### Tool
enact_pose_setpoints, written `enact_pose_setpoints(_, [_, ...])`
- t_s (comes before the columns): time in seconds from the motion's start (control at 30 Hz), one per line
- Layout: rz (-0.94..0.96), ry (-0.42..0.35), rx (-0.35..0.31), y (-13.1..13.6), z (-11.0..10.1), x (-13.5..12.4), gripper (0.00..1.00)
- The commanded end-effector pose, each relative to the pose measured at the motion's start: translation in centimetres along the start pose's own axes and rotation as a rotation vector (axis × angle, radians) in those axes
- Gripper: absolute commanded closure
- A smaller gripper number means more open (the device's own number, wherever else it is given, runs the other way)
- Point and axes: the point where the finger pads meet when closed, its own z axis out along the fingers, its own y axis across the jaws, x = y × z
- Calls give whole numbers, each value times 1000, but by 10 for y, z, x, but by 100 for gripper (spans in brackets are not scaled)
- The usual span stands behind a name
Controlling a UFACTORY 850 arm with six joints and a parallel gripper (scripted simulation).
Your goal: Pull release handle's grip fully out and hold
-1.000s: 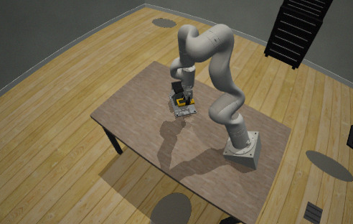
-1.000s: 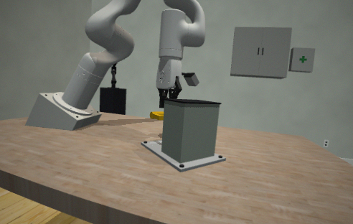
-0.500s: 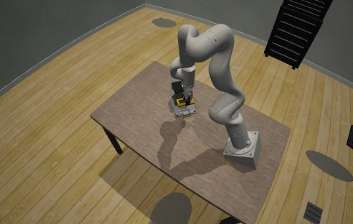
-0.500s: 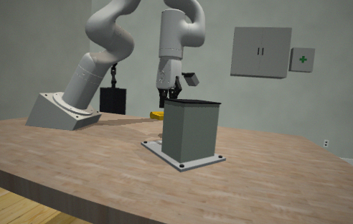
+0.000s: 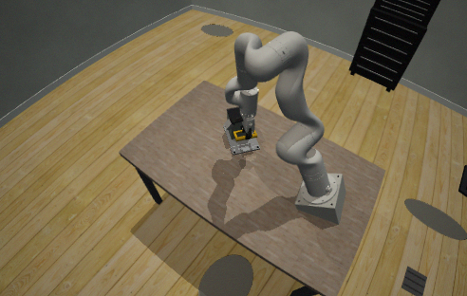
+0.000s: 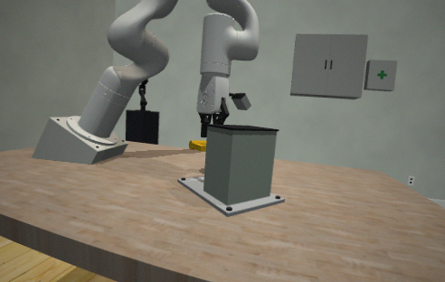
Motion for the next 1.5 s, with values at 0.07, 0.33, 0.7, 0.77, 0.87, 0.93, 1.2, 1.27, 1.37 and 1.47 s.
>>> enact_pose_setpoints(0.07, [0, 2, -2, 1, 5, 0, 48])
enact_pose_setpoints(0.33, [0, 2, -2, 1, 15, 0, 48])
enact_pose_setpoints(0.7, [0, 2, -2, 1, 26, 0, 48])
enact_pose_setpoints(0.77, [0, 2, -2, 1, 28, 0, 48])
enact_pose_setpoints(0.87, [0, 2, -2, 1, 31, 0, 48])
enact_pose_setpoints(0.93, [0, 2, -2, 1, 32, 0, 48])
enact_pose_setpoints(1.2, [0, 2, -2, 1, 35, 0, 48])
enact_pose_setpoints(1.27, [0, 2, -2, 1, 36, 0, 48])
enact_pose_setpoints(1.37, [0, 2, -2, 1, 37, 0, 48])
enact_pose_setpoints(1.47, [0, 1, -2, 1, 37, 0, 48])
